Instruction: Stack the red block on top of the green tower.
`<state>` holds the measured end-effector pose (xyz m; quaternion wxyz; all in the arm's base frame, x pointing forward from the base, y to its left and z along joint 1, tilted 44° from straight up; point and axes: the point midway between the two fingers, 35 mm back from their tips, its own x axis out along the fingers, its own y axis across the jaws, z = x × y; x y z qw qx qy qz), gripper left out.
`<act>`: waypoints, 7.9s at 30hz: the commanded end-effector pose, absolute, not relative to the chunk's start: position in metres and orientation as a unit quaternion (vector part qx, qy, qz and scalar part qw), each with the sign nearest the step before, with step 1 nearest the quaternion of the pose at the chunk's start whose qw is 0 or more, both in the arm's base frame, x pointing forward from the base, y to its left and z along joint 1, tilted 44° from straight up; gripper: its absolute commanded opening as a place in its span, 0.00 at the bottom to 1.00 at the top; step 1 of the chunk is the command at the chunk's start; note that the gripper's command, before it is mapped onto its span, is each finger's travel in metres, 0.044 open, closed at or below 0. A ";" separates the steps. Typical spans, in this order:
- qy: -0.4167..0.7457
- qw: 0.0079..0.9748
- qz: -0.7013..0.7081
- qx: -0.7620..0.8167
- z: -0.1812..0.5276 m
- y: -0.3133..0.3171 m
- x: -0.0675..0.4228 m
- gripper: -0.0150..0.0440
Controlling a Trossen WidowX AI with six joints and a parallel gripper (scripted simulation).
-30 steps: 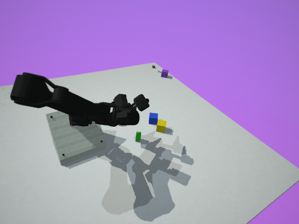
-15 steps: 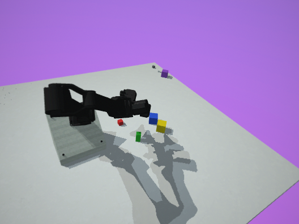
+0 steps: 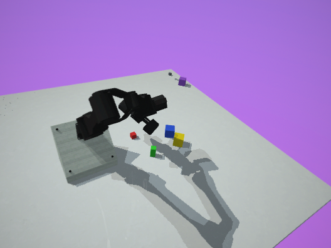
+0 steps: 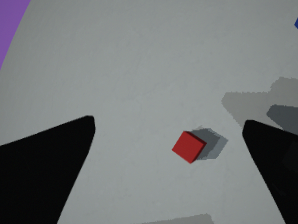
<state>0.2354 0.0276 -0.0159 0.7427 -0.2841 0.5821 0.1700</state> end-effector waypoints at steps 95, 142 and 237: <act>0.627 0.682 -0.221 -0.305 -0.088 -0.016 0.231 0.31; 0.630 0.685 -0.211 -0.299 0.034 0.035 0.243 0.25; 0.626 0.682 -0.222 -0.306 0.050 -0.085 0.264 1.00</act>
